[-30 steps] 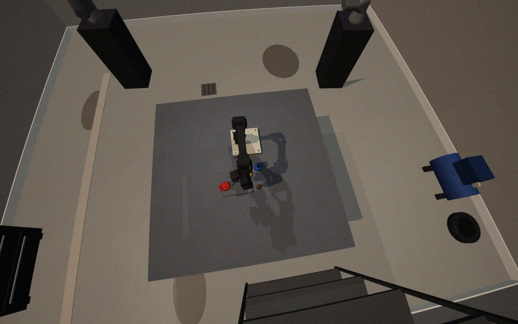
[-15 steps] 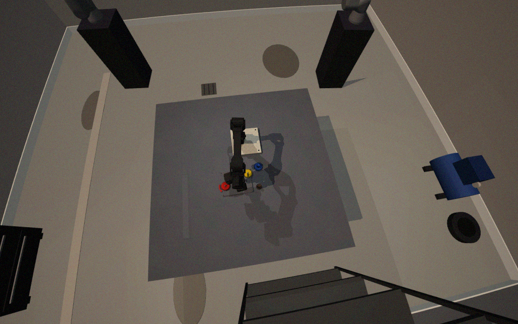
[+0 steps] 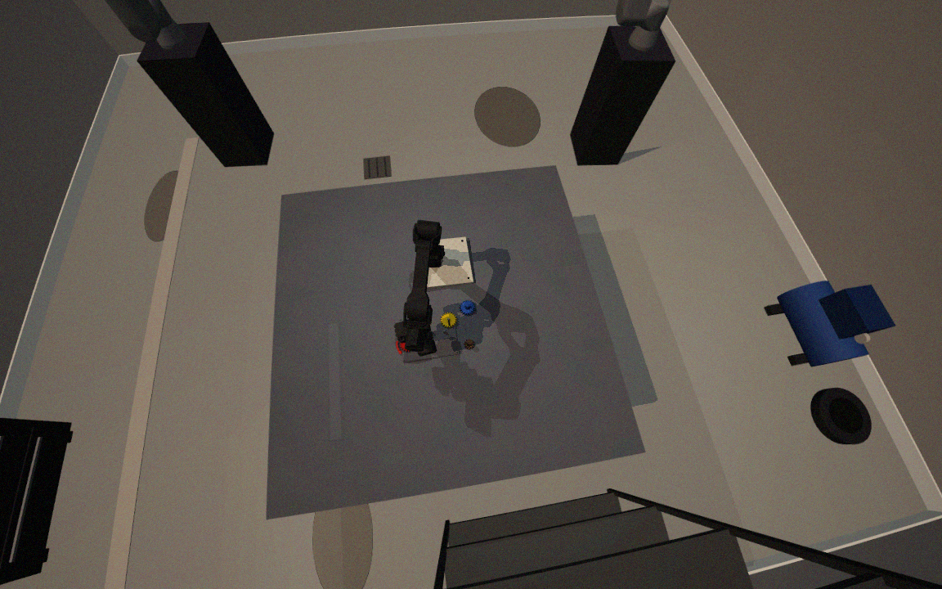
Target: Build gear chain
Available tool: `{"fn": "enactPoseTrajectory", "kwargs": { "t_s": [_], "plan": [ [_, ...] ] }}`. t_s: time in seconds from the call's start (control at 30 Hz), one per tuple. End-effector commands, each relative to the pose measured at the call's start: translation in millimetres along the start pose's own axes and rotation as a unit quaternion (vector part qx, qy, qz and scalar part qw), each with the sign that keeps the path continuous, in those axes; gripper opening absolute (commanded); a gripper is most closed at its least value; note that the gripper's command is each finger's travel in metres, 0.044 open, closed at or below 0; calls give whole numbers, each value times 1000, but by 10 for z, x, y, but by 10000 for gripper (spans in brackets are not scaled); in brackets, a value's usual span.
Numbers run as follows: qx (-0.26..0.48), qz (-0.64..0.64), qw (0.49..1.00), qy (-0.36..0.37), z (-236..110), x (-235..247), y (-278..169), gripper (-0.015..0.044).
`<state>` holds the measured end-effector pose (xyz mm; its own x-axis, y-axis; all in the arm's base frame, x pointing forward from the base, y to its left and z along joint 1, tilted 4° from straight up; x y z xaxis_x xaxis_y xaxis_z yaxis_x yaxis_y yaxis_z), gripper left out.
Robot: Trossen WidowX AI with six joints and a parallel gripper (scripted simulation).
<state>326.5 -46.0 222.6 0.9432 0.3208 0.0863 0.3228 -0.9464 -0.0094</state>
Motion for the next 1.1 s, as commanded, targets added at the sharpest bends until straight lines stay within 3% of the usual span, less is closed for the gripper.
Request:
{"fn": "enactPoseTrajectory", "kwargs": {
  "t_s": [0.0, 1.07],
  "plan": [
    [5, -3, 1000, -5, 76, -43, 73, 0],
    [5, -27, 1000, -5, 100, -88, 180, 0]
  ]
}}
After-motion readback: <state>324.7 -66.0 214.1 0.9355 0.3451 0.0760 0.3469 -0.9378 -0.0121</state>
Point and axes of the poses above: the point midway between the two fingers, 35 mm back from their tips, its own z axis out along the fingers, its own x axis across the jaws, y = z × x, the point moved 10 cm from there along -z, back along the fingers, and after that the axes turned 7 degrees about -z, right-handed, at the moved point
